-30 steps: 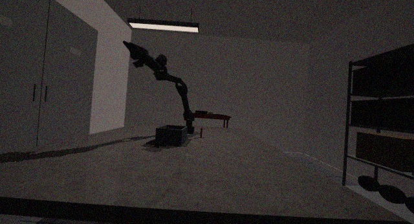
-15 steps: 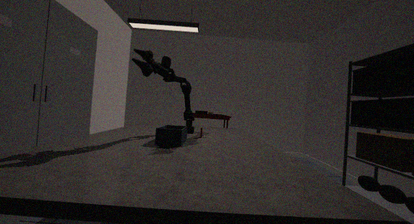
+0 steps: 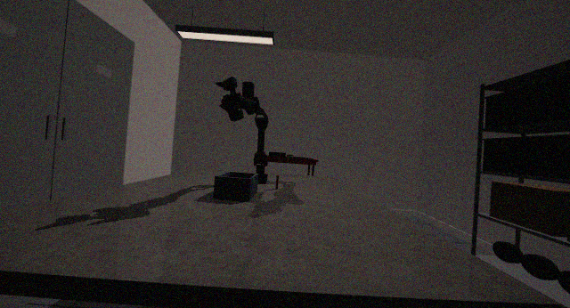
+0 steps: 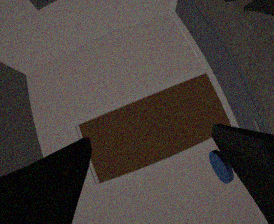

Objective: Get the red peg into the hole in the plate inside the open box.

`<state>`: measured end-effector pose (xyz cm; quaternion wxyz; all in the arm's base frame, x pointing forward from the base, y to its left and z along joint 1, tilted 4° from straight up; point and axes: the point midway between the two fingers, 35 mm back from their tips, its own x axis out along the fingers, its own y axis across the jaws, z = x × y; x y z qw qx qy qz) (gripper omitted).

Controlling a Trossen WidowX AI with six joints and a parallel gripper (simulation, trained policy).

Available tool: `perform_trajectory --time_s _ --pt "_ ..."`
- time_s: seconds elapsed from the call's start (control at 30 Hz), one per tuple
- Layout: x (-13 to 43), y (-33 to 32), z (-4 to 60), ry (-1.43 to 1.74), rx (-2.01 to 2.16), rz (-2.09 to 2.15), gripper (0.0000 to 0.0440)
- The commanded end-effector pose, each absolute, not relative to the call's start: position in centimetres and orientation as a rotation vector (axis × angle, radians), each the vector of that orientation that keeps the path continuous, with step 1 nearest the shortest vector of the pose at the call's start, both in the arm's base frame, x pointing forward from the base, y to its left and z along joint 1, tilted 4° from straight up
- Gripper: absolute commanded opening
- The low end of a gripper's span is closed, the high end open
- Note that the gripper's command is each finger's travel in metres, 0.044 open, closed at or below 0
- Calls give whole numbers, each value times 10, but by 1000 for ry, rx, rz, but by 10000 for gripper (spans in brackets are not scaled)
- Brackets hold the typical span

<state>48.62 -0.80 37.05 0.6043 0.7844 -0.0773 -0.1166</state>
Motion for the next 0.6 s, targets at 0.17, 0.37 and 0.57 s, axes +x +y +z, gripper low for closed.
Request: perform_trajectory --time_s 0.17,0.37,0.57 --pt "443 50 326 113 1666 -350 440" --pt "407 82 291 315 1560 -402 440" --pt "368 105 252 514 1454 -464 440"
